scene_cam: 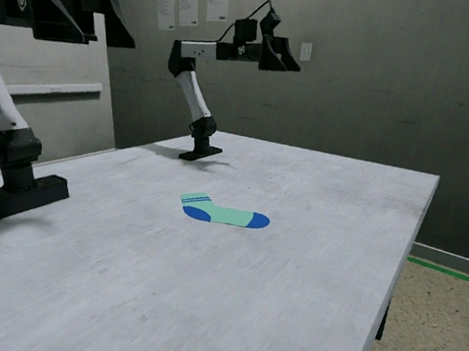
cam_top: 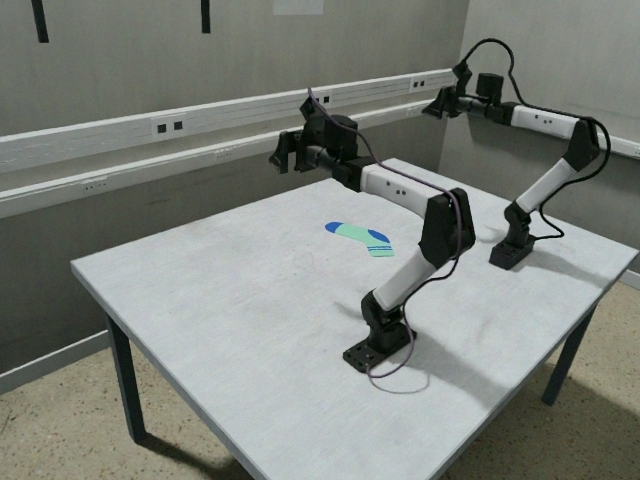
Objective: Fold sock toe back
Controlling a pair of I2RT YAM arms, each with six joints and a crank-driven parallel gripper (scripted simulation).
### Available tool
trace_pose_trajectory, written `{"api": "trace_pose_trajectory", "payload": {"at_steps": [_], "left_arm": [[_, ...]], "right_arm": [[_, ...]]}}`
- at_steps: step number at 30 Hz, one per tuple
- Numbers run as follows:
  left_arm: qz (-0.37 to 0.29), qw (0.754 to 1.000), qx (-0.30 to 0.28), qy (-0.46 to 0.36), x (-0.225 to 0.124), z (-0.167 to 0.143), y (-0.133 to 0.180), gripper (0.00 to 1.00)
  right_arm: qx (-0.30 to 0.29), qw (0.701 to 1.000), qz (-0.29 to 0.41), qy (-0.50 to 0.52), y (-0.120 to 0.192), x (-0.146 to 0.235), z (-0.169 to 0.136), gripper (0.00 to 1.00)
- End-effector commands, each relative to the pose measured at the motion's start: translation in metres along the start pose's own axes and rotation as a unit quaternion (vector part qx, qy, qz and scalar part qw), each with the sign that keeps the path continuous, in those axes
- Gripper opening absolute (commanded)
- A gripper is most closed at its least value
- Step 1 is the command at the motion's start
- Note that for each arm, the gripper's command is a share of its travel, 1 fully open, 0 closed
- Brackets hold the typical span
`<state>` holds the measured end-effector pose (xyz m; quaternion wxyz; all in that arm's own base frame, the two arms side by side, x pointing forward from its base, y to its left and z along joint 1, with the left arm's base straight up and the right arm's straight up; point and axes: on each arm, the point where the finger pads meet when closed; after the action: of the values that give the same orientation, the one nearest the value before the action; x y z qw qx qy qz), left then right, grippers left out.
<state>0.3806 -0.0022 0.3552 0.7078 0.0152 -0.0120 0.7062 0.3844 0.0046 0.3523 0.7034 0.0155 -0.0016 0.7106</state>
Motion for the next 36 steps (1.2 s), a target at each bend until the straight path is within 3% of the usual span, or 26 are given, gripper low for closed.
{"api": "trace_pose_trajectory", "payload": {"at_steps": [1,18,22,30,32,34,36], "left_arm": [[0.001,1.0,-0.007,0.001,0.001,0.006,0.001,1.0],[0.001,1.0,-0.007,0.001,0.001,0.006,0.001,1.0],[-0.042,0.999,0.006,-0.013,-0.016,-0.007,0.002,1.0],[-0.188,0.981,0.03,-0.044,-0.071,-0.042,0.017,1.0],[-0.212,0.975,0.033,-0.049,-0.08,-0.048,0.02,1.0],[-0.212,0.975,0.033,-0.049,-0.08,-0.048,0.02,1.0],[-0.246,0.967,0.035,-0.054,-0.092,-0.056,0.026,1.0]], "right_arm": [[-0.006,1.0,0.0,0.0,0.001,0.0,0.005,1.0],[-0.006,1.0,0.0,0.0,0.001,0.0,0.005,1.0],[0.021,0.999,0.023,0.019,0.004,0.008,-0.012,0.55],[0.125,0.973,0.165,0.104,0.028,0.054,-0.078,0.55],[0.144,0.959,0.21,0.124,0.034,0.069,-0.092,0.55],[0.144,0.959,0.21,0.124,0.034,0.069,-0.092,0.55],[0.164,0.934,0.279,0.15,0.046,0.093,-0.111,0.55]]}}
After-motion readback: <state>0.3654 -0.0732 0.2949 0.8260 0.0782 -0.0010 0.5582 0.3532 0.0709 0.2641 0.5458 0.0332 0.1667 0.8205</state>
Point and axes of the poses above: on each arm, the point where the finger pads meet when closed, its own y axis back along the fingers, its own x axis across the jaws, z = x × y, and after that the axes turned 2 degrees about -y, right-handed
